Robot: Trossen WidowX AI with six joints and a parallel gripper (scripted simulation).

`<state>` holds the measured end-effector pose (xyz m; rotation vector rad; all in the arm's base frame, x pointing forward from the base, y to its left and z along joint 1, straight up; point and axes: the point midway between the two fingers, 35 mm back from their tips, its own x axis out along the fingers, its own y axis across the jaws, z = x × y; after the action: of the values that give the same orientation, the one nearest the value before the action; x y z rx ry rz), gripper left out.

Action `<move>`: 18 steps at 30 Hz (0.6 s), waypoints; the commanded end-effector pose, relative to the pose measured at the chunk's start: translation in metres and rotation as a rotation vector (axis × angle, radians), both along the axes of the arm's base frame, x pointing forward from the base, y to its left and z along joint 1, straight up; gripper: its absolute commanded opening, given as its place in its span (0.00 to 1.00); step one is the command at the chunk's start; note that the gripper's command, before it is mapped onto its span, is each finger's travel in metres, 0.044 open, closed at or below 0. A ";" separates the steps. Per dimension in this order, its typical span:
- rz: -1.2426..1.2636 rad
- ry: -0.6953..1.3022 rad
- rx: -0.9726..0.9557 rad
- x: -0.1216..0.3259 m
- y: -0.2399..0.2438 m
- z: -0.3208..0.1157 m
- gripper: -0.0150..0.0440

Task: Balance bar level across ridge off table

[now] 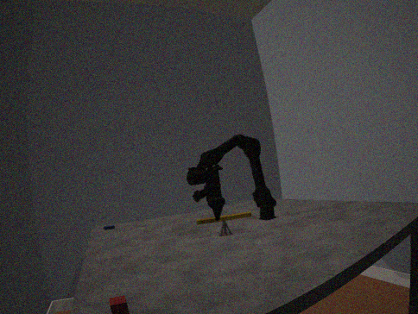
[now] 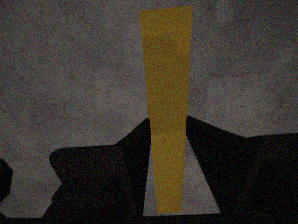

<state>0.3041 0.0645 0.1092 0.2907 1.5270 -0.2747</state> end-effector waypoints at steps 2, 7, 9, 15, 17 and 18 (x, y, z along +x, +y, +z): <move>0.000 0.000 0.000 0.000 0.000 0.000 0.25; 0.000 0.000 0.000 0.000 0.000 0.000 0.25; 0.000 0.000 0.000 0.000 0.000 0.000 0.25; 0.000 0.000 0.000 0.000 0.000 0.000 0.30; 0.000 0.000 0.000 0.000 0.000 0.000 0.39; 0.000 0.000 0.000 0.000 0.000 0.000 0.43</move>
<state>0.3041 0.0645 0.1092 0.2907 1.5269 -0.2746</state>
